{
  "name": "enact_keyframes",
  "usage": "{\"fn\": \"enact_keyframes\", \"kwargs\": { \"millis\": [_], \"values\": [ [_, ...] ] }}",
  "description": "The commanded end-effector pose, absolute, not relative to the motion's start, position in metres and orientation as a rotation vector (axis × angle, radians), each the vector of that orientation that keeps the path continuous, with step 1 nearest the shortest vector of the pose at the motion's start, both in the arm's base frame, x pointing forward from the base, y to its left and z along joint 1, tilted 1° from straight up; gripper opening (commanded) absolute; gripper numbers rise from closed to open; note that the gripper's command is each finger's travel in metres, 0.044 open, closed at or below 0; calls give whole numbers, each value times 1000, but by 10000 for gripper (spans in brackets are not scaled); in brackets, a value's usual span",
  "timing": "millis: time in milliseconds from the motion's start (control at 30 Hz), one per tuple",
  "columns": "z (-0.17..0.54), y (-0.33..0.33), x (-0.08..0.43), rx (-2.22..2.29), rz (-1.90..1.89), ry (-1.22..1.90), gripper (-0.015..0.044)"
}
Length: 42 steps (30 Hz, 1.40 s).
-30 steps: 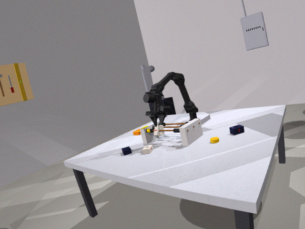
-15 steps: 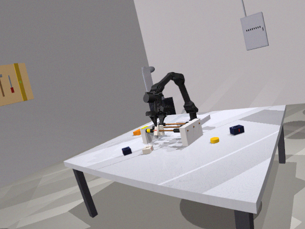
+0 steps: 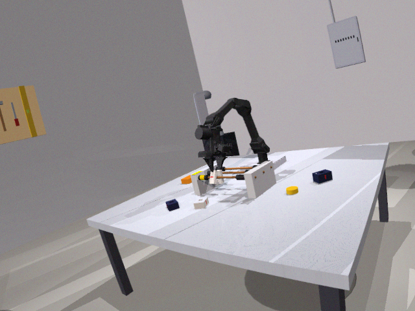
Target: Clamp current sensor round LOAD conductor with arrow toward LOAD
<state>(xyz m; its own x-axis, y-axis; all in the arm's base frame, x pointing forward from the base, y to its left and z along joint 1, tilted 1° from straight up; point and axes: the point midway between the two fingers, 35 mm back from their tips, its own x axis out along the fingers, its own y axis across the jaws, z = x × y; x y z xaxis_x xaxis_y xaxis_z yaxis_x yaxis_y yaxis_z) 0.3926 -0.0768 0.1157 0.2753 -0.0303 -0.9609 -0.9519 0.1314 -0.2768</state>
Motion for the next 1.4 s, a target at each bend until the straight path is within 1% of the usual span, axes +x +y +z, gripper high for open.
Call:
{"fn": "enact_keyframes", "kwargs": {
  "millis": [0, 933, 1367],
  "values": [
    [117, -77, 393, -1240, 898, 1069, 0],
    [116, -78, 408, -1134, 1074, 1224, 0],
    [114, -78, 405, -1146, 1053, 1200, 341]
  ]
}}
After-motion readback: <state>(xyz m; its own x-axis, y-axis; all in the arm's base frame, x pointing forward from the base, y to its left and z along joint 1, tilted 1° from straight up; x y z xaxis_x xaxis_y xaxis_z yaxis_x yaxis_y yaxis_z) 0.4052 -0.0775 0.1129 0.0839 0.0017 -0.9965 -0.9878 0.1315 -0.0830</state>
